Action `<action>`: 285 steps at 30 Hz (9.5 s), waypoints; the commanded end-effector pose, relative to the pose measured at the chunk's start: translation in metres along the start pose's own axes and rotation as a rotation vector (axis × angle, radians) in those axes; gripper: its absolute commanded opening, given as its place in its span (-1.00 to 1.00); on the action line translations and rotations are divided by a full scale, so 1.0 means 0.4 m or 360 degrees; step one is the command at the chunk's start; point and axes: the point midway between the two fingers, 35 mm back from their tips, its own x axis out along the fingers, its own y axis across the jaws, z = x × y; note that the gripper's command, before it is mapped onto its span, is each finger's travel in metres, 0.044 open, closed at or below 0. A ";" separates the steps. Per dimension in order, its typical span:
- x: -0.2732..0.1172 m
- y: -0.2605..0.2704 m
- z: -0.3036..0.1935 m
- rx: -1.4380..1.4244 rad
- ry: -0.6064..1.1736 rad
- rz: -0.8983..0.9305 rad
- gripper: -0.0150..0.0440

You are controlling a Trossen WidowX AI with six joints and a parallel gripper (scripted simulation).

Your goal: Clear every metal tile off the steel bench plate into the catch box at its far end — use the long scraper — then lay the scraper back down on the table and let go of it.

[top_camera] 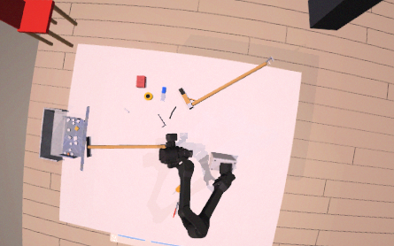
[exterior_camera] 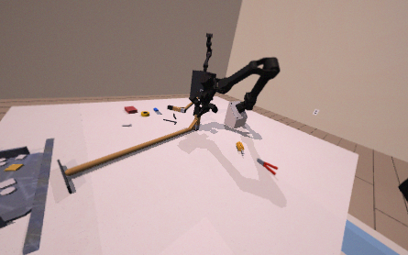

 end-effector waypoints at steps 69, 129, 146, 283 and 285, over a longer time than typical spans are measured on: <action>-0.047 -0.090 -0.042 0.0190 0.0008 -0.0171 -0.49; -0.100 0.016 -0.109 0.0217 0.0008 -0.0187 -0.49; -0.065 0.006 -0.057 0.0211 0.0009 -0.0190 -0.49; 0.172 -0.073 0.246 0.0198 -0.0022 -0.0165 -0.49; 0.175 -0.074 0.250 0.0198 -0.0023 -0.0165 -0.49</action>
